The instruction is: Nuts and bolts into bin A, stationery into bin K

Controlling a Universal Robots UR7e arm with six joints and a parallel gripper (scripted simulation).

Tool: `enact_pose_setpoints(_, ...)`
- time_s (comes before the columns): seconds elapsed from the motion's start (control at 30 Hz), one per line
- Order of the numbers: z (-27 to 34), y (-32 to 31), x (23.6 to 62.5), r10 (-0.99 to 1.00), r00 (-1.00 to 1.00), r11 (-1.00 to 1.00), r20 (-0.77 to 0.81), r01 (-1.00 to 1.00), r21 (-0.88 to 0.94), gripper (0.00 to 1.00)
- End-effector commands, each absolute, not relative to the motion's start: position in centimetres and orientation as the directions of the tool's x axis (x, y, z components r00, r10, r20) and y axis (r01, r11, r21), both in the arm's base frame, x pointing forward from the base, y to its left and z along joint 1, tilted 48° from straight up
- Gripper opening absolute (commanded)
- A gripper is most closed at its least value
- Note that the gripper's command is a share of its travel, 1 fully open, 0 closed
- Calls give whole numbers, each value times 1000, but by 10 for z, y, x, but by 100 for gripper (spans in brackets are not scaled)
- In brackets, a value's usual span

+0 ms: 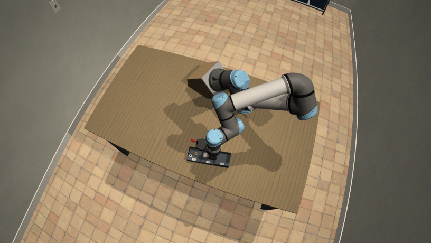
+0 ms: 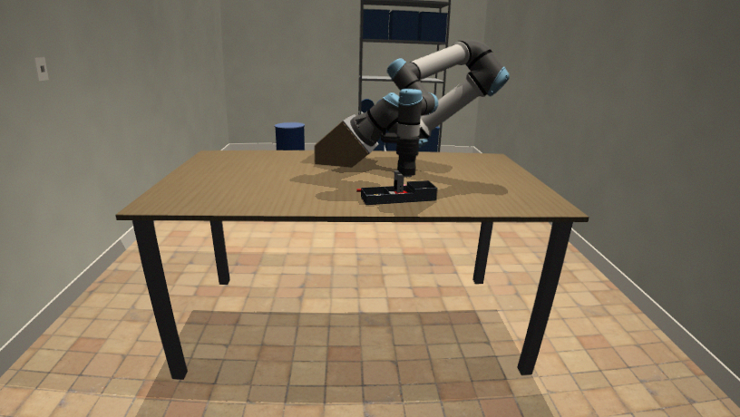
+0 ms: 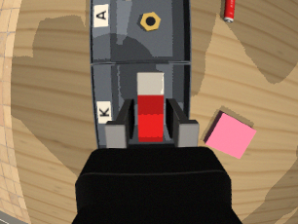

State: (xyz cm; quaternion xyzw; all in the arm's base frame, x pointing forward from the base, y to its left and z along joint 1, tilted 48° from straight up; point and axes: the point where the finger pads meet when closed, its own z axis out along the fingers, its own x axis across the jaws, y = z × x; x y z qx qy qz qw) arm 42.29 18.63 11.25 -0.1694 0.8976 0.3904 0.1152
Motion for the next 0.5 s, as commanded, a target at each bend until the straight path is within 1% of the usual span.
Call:
enact_pose_setpoints(0.0, 118, 180, 423, -214, -916, 638, -340, -395, 661, 62)
enact_pose_setpoints(0.47, 133, 163, 421, -214, -916, 638, -340, -395, 661, 62)
